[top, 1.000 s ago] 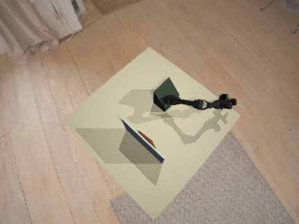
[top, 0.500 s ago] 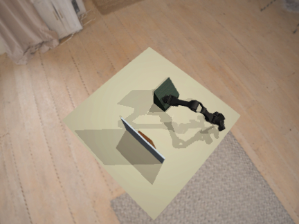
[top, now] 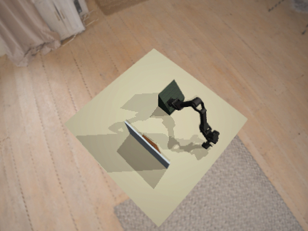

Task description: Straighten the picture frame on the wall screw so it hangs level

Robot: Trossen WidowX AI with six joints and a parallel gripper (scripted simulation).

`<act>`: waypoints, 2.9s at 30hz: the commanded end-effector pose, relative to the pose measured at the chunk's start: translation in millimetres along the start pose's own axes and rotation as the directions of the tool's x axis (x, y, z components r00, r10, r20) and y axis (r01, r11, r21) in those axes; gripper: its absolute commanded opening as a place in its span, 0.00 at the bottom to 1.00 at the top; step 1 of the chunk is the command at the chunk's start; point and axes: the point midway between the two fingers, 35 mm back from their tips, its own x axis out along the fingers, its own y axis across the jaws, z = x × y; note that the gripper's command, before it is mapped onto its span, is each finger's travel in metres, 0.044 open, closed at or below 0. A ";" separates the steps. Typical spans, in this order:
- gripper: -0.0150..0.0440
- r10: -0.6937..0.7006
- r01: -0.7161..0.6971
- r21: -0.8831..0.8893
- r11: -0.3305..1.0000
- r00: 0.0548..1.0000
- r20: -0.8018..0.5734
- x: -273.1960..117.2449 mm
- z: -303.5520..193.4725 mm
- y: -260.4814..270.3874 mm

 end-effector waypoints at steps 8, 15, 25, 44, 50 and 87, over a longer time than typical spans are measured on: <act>0.69 -0.447 0.288 0.691 0.663 0.892 0.057 -104.3 -10.4 -137.8; 0.69 -0.666 0.176 0.933 0.313 0.741 0.083 -180.1 -24.0 -188.2; 0.69 -0.893 -0.303 0.952 -0.034 0.437 0.108 -293.2 -53.4 -223.3; 0.69 -0.984 -0.949 0.272 0.162 -0.136 0.113 -448.9 -115.9 -205.4; 0.69 -0.984 -0.949 0.272 0.162 -0.136 0.113 -448.9 -115.9 -205.4; 0.69 -0.984 -0.949 0.272 0.162 -0.136 0.113 -448.9 -115.9 -205.4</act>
